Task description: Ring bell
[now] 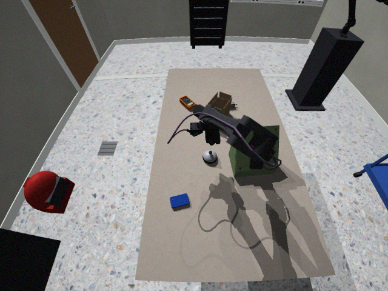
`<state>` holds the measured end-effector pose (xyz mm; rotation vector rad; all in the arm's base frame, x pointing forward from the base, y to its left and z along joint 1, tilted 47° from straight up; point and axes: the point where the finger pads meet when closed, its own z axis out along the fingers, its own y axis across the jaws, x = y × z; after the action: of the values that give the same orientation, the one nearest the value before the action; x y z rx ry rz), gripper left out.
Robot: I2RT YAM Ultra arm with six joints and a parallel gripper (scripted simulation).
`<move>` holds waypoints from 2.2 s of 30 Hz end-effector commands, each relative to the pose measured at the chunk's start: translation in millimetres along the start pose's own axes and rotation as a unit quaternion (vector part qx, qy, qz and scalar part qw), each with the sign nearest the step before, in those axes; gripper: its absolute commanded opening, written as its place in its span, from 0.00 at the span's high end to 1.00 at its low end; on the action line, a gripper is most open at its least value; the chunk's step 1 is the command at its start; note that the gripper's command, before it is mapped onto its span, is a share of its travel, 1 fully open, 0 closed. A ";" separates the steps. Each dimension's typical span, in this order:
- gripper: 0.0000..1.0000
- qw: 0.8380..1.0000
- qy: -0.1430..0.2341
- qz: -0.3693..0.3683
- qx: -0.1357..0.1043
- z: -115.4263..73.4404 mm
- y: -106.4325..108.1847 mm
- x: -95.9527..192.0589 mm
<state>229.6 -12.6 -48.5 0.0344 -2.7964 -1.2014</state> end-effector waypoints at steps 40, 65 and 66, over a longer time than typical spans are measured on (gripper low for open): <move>1.00 1.000 -0.026 -0.005 0.002 -16.7 -0.2 -10.4; 1.00 1.000 -0.008 0.009 -0.009 14.7 1.2 0.6; 1.00 1.000 -0.007 0.007 -0.008 16.8 2.0 0.4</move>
<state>222.5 -0.7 -53.1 0.0269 -2.7604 -1.2162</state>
